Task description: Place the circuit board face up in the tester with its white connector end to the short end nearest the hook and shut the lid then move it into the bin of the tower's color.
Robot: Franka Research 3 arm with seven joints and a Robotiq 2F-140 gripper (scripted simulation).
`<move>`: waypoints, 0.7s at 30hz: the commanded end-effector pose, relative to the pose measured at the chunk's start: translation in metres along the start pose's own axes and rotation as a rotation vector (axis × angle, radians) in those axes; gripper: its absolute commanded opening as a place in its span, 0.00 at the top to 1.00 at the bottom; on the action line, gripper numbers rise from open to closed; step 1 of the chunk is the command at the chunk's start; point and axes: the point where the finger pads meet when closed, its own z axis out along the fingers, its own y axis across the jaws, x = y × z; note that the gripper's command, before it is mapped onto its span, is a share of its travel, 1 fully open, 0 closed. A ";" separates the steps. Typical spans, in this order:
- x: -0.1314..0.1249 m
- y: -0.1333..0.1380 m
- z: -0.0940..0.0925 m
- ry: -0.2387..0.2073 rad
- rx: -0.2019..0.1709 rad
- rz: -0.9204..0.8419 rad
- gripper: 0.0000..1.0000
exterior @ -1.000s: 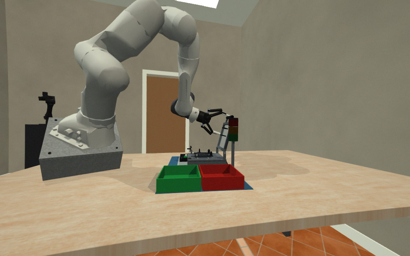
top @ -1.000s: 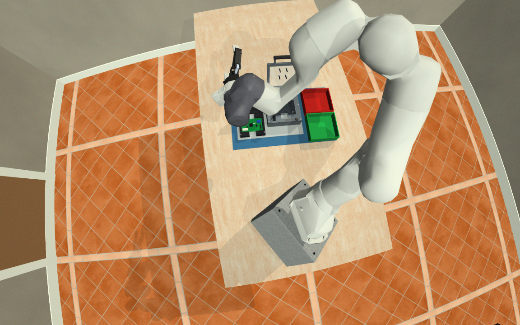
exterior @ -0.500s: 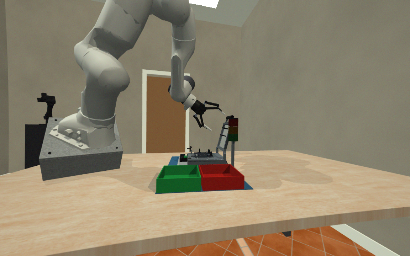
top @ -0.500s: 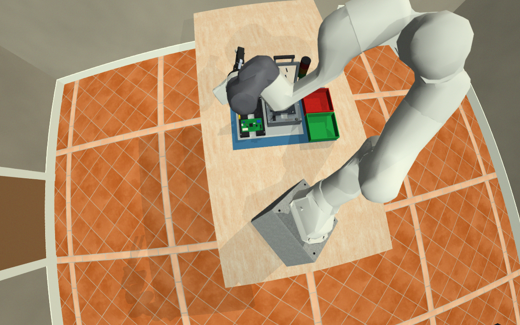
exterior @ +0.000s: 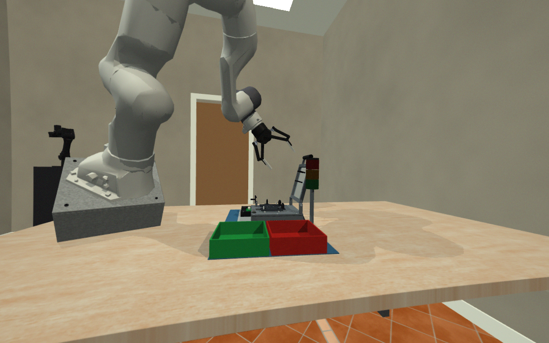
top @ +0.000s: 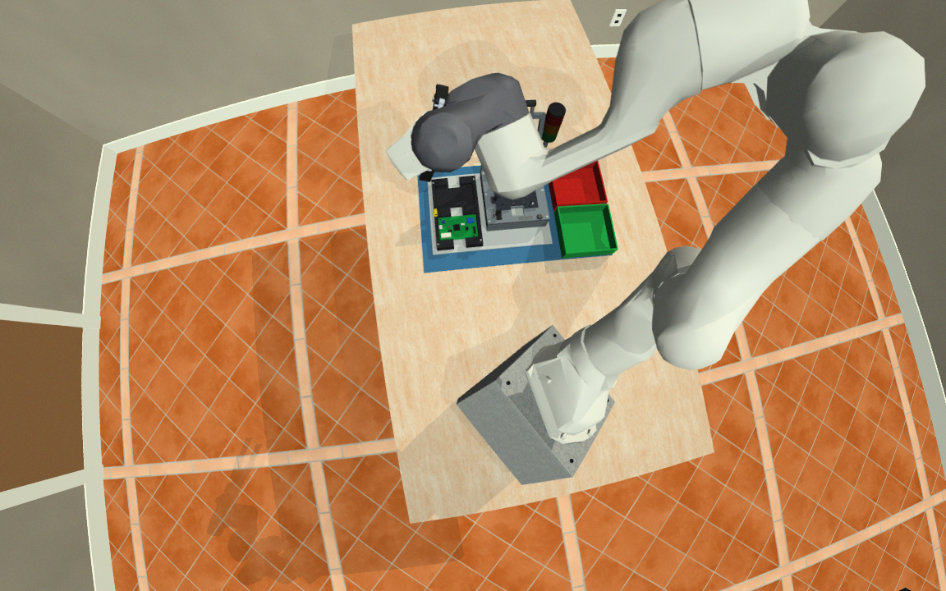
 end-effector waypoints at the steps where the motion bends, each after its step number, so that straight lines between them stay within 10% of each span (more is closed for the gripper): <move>1: -0.004 -0.012 -0.015 -0.017 0.086 -0.143 0.00; 21: -0.026 -0.034 -0.085 -0.109 0.408 -0.209 0.00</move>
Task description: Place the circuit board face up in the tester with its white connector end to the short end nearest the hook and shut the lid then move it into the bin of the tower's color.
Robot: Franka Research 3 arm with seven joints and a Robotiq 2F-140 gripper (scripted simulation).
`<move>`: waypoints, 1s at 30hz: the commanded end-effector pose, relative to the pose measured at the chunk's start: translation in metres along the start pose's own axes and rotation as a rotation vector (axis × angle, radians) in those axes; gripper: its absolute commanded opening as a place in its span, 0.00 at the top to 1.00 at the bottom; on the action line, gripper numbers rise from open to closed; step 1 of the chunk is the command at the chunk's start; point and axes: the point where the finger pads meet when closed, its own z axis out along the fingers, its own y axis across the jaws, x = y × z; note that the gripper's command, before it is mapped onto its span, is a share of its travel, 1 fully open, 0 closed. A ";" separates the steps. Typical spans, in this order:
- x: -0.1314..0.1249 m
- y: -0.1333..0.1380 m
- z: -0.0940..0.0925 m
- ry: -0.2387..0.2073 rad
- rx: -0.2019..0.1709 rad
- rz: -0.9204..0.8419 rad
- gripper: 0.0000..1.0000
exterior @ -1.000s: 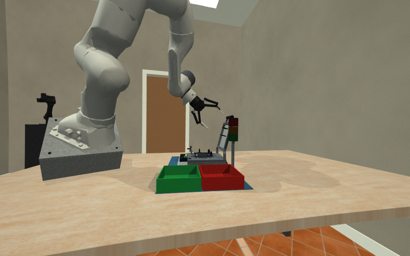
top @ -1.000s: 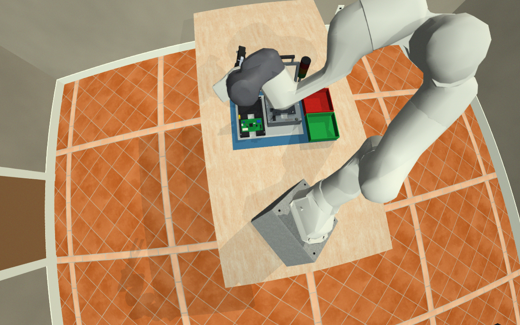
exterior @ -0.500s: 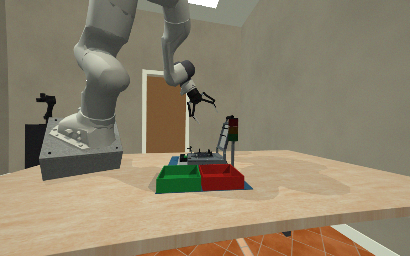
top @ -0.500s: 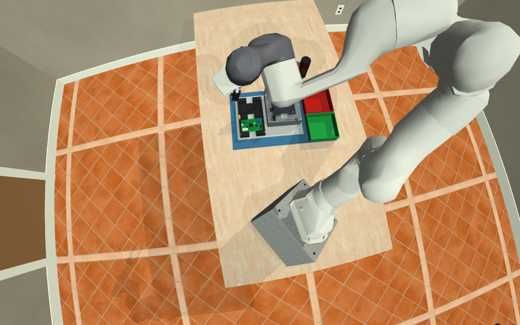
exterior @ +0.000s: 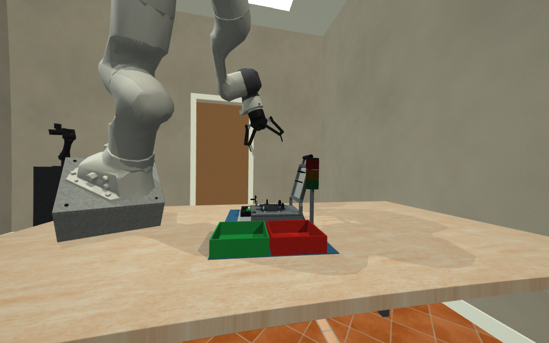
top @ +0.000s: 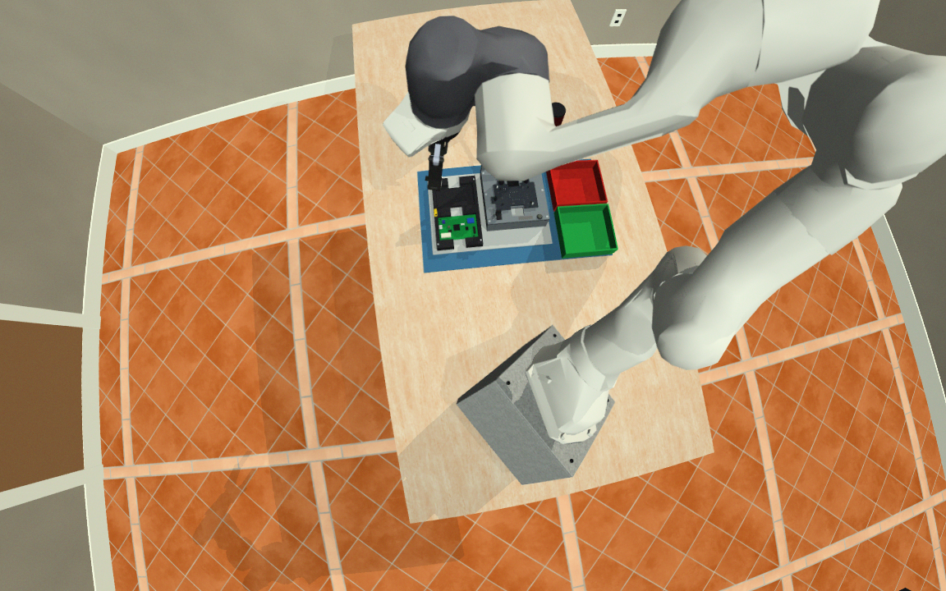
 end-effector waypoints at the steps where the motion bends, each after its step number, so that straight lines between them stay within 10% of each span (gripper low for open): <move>1: -0.010 -0.013 -0.010 -0.033 0.079 -0.144 0.00; 16: -0.030 -0.048 -0.053 -0.105 0.327 -0.194 0.00; 30: -0.030 -0.049 -0.054 -0.106 0.332 -0.195 0.00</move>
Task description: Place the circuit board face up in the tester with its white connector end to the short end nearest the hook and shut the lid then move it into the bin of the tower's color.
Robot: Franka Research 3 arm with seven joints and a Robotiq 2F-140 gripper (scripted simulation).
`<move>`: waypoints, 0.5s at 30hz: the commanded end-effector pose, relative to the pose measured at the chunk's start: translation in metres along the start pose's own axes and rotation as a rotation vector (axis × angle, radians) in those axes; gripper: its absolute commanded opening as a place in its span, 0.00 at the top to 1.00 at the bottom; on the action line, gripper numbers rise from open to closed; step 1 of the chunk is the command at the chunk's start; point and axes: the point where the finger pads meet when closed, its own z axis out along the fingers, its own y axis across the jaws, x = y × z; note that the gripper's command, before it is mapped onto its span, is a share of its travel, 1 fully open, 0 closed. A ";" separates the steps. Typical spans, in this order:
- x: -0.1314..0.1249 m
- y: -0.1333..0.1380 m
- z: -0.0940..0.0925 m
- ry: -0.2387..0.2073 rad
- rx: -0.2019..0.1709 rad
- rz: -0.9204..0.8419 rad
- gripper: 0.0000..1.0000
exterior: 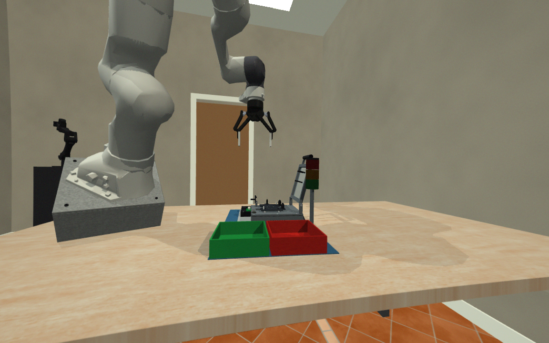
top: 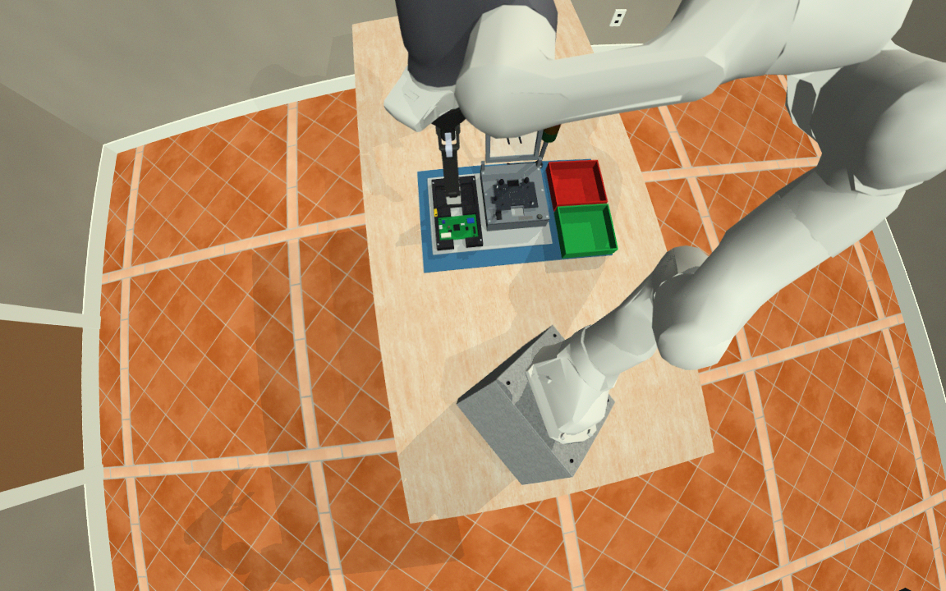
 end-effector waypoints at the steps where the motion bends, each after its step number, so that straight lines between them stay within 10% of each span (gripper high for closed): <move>1: 0.000 -0.001 -0.001 -0.003 0.004 -0.034 0.00; 13: 0.000 -0.001 -0.001 -0.003 0.004 -0.034 0.00; 14: 0.000 -0.001 -0.001 -0.003 0.004 -0.034 0.42; 15: 0.000 -0.001 -0.001 -0.003 0.004 -0.034 0.42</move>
